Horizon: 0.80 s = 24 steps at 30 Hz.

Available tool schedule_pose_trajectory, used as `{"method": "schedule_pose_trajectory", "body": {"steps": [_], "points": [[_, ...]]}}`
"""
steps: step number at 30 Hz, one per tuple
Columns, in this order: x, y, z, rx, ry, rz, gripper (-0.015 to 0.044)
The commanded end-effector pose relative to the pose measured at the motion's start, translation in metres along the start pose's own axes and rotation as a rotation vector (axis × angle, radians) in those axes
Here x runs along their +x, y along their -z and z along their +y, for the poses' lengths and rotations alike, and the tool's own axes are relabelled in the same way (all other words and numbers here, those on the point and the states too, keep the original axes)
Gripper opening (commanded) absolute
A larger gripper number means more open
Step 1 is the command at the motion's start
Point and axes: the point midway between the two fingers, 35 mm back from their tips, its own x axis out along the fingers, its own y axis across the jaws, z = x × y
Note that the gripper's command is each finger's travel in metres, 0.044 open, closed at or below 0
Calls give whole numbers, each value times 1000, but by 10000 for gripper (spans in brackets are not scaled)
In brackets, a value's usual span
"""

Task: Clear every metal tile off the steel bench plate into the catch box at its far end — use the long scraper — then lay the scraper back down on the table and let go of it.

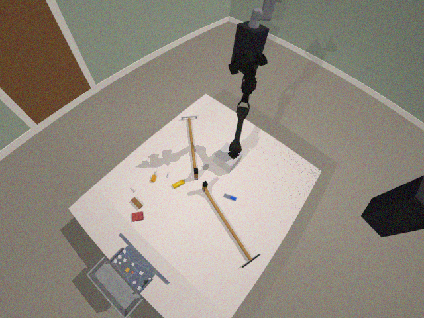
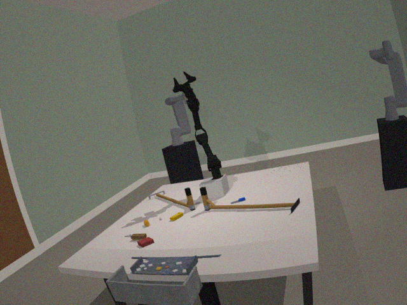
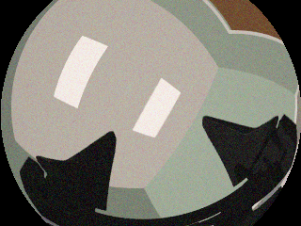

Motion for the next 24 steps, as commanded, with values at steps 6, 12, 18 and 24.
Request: {"method": "schedule_pose_trajectory", "body": {"steps": [6, 12, 18, 24], "points": [[-8, -67, 30, 48, -63, -215, 440], [-20, -104, 50, 76, -111, -338, 440], [-35, -139, 70, 105, -165, -457, 440], [-55, -171, 90, 134, -226, -574, 440]]}}
